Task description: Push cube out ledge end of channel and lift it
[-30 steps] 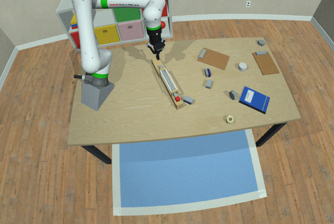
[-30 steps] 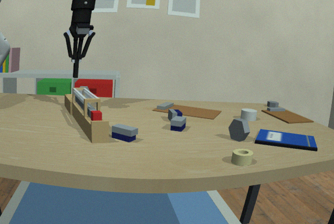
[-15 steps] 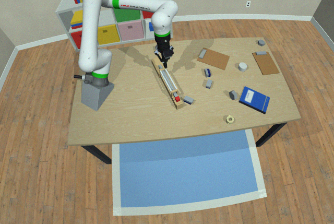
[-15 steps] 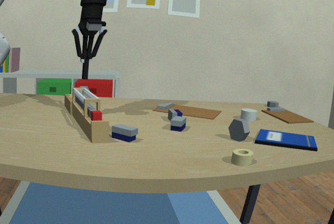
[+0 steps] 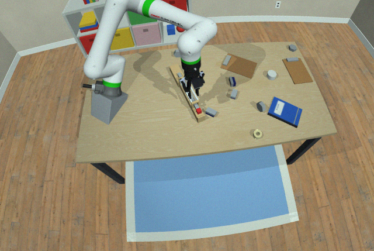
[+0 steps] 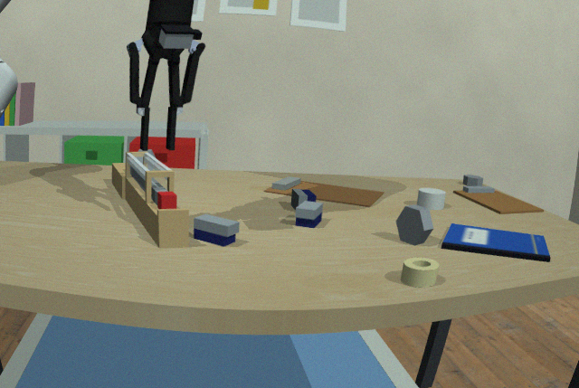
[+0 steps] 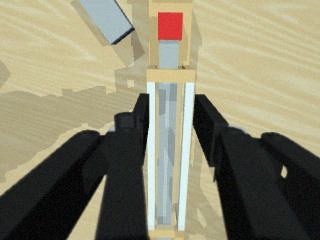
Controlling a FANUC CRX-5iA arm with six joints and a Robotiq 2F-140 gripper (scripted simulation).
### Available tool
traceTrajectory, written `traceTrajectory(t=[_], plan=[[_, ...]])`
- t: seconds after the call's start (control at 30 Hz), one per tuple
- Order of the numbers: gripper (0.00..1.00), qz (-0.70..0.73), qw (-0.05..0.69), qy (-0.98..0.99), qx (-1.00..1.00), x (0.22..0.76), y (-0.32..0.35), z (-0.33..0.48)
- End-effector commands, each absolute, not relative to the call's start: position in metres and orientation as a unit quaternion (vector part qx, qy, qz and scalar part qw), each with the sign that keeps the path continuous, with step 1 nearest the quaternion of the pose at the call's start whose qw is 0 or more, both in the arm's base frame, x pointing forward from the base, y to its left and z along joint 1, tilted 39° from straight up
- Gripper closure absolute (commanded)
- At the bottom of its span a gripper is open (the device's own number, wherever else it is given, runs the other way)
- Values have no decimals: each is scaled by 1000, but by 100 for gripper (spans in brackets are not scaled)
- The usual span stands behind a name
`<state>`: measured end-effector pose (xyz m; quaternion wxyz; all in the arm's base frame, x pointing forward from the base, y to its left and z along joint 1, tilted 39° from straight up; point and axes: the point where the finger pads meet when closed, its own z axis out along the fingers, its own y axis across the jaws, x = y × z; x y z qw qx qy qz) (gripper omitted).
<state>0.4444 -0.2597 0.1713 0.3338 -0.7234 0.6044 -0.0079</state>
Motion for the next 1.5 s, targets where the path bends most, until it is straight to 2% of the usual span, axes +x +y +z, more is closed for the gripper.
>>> traceTrajectory(t=[0.0, 0.9, 1.47], plan=[[67, -3, 338, 600, -725, 466, -318, 142], [67, -3, 338, 600, -725, 466, -318, 141], [67, -3, 338, 600, -725, 486, -296, 106]])
